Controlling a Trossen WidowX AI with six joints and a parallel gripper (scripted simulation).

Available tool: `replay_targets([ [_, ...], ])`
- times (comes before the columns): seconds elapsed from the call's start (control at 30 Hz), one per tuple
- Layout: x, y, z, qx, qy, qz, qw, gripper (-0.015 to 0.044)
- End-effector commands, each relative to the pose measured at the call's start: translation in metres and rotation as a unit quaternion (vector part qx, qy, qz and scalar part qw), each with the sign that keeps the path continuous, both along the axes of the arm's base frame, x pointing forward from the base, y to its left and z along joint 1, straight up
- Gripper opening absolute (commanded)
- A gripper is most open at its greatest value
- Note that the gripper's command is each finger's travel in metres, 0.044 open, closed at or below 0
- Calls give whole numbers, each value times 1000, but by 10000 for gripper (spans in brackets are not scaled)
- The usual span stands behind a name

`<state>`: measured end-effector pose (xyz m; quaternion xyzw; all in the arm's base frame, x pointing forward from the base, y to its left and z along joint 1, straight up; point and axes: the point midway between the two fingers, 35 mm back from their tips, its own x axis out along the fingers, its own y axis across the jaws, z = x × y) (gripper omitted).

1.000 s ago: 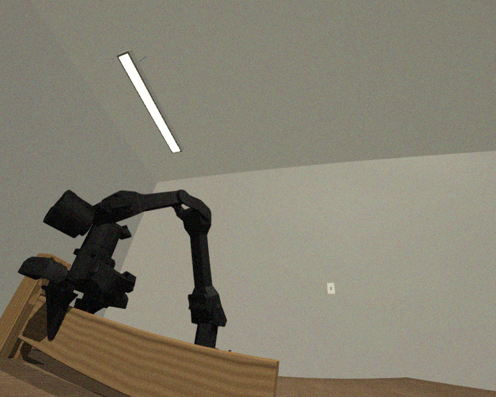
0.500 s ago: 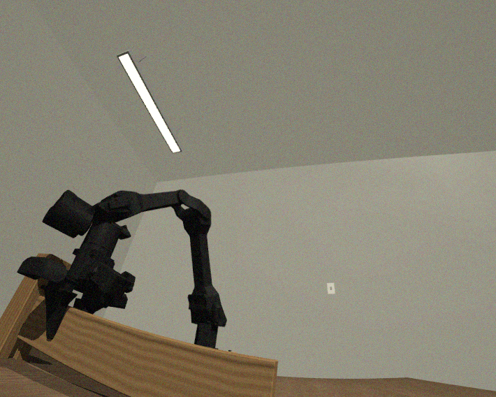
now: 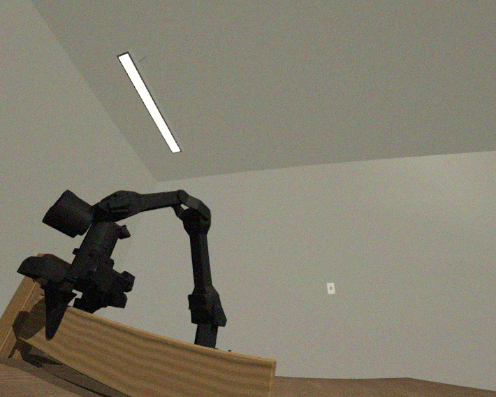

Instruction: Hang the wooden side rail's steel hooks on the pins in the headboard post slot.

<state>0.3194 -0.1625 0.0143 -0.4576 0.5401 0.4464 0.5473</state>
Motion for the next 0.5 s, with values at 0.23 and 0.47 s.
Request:
replay_targets([
  [0.23, 3, -3, 3, -3, -5, 2, 1000, 0],
  [0.47, 2, -4, 2, -3, -5, 2, 1000, 0],
])
